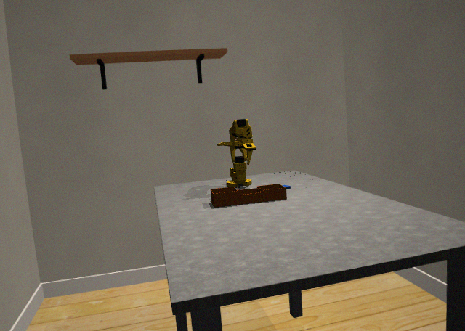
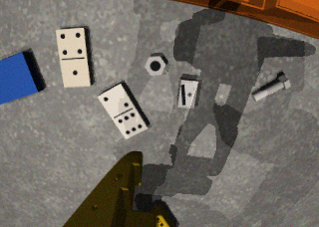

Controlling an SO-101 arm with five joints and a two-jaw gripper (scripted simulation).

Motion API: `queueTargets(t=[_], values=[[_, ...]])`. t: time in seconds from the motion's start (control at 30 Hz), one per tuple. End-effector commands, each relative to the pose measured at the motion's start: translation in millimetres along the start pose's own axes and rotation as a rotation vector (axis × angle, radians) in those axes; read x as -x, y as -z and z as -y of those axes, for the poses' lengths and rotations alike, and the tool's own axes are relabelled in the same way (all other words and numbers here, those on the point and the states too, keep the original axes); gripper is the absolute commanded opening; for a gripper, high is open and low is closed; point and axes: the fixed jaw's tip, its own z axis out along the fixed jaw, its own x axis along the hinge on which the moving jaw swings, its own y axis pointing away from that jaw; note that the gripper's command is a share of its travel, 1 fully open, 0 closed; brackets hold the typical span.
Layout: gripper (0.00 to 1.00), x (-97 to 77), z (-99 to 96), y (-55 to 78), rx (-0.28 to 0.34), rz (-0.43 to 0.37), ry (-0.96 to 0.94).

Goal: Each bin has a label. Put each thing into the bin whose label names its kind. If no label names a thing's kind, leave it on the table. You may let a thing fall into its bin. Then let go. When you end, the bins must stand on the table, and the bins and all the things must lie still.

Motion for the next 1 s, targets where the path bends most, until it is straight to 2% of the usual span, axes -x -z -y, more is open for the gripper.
queueTargets(t=[0.0, 0.53, 0.57, 0.97], values=[[1.0, -1.3, -3.4, 5.9, 0.002, 0.025, -0.019], [1.0, -7.5, -7.8, 5.4, 0.01, -0.001, -0.059], [1.0, -6.0, -8.9, 9.4, 0.009, 0.029, -0.057], [1.0, -6.0, -8.9, 9.4, 0.009, 0.029, -0.057]])
